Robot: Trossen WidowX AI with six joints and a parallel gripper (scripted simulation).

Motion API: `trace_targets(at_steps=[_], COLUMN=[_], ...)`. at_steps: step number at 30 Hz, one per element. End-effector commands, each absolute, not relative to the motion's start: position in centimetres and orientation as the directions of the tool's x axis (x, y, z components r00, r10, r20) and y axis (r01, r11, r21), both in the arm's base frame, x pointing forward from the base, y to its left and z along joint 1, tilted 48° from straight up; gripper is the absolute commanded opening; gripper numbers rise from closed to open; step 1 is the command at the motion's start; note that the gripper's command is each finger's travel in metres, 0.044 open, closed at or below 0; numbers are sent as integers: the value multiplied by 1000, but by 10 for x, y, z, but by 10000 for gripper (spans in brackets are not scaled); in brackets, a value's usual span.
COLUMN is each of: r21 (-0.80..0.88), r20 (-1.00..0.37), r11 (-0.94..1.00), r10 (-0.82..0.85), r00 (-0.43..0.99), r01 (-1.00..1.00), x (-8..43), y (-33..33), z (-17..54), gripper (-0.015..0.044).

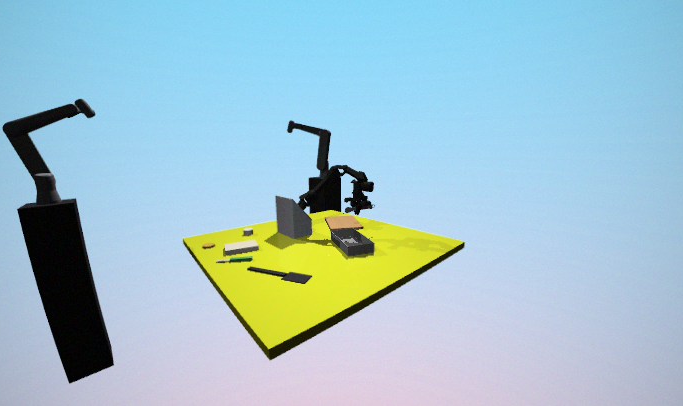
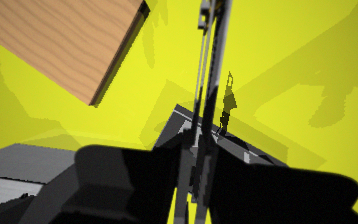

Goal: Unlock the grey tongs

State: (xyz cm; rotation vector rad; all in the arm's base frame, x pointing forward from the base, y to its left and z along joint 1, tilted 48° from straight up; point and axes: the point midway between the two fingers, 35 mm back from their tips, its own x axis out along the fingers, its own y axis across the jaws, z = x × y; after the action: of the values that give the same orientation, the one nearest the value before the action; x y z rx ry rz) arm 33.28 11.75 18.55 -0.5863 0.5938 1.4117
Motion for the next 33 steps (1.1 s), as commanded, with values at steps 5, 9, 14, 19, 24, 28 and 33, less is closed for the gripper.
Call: trace_targets(at_steps=[5,9,14,19,24,28,33], r21=[-87,-112,-122,-124,-137,-147,-161], r20=[-680,-672,-668,-677,-699,-715,-733], r11=[27,4,-4,-17,-51,-77,-106], r10=[729,737,740,732,713,697,679], r00=[79,79,79,72,60,52,47], r01=[-996,-994,-993,-992,-989,-986,-981], x=[297,279,272,267,252,239,221], y=[146,158,162,167,183,195,208], z=[221,234,239,240,243,246,251], gripper=[-150,-150,-150,-150,-150,-150,-150])
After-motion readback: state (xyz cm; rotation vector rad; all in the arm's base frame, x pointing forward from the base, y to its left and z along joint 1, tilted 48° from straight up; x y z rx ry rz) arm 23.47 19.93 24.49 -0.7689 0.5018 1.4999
